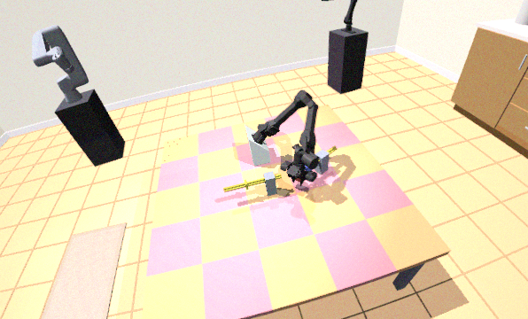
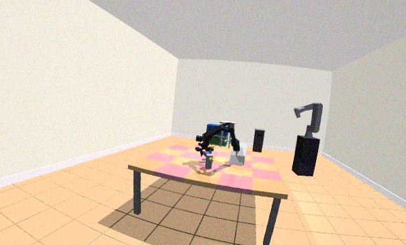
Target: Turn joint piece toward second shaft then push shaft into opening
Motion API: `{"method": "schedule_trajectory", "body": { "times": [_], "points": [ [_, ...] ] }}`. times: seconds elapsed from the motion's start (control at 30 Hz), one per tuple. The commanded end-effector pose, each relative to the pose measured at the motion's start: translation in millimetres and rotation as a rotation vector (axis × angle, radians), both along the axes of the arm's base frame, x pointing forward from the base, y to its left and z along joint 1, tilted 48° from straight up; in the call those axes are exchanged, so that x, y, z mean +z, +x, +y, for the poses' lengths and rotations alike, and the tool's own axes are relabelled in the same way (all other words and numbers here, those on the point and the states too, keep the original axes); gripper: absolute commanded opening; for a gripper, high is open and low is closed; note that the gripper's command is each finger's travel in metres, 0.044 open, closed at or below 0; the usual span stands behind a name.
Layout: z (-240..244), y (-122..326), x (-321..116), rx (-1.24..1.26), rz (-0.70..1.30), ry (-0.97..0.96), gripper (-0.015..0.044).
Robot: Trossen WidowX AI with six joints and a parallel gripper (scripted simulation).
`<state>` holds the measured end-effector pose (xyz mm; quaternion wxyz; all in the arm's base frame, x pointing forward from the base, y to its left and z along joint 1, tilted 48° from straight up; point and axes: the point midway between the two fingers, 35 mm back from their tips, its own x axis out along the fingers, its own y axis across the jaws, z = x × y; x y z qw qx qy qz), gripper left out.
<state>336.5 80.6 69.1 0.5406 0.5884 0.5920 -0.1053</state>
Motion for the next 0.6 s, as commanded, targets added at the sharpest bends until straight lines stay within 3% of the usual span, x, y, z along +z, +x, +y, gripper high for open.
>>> {"method": "schedule_trajectory", "body": {
  "times": [0.0,0.57],
  "points": [
    [-0.7,-0.9,-0.4,-0.019,0.014,-0.003,0.0000],
    [-1.0,-1.0,-0.4,-0.028,0.018,-0.005,0.0000]
  ]
}}
